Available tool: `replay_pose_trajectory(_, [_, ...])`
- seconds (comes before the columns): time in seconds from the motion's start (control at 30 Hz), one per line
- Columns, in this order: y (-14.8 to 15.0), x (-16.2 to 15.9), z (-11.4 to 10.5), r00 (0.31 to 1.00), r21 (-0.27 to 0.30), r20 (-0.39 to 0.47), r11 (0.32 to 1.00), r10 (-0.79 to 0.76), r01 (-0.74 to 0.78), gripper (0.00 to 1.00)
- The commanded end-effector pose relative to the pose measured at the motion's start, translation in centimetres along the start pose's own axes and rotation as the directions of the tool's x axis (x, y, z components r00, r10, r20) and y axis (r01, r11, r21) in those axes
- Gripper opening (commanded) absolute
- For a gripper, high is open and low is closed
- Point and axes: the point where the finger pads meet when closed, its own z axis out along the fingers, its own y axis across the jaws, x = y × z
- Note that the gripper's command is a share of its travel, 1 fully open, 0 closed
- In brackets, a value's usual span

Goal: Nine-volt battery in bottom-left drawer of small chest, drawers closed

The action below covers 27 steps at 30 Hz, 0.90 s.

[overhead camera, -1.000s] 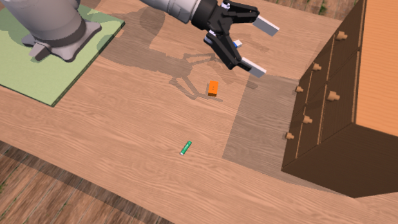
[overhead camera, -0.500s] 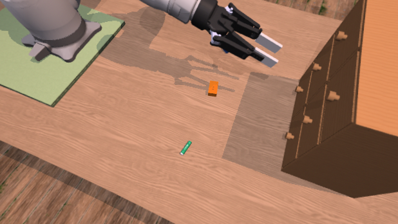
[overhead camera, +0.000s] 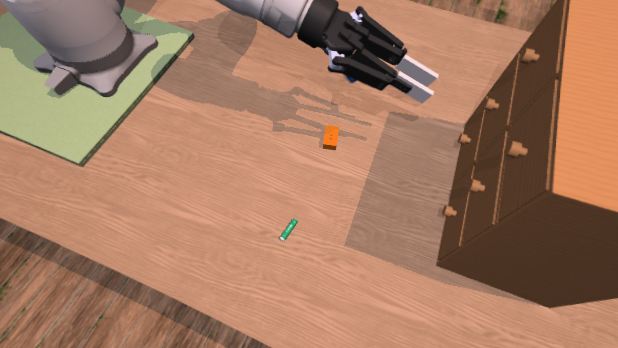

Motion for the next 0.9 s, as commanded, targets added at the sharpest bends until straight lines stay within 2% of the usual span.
replay_pose_trajectory(0.0, [0.0,-0.2,0.3,1.000,0.000,0.000,1.000,0.000,0.000,0.20])
replay_pose_trajectory(0.33, [0.0,-3.0,4.0,1.000,0.000,0.000,1.000,0.000,0.000,0.20])
replay_pose_trajectory(0.4, [0.0,-3.0,4.0,1.000,0.000,0.000,1.000,0.000,0.000,0.20])
replay_pose_trajectory(0.7, [0.0,-6.2,8.1,1.000,0.000,0.000,1.000,0.000,0.000,0.20])
replay_pose_trajectory(0.87, [0.0,-7.1,9.2,1.000,0.000,0.000,1.000,0.000,0.000,0.20])
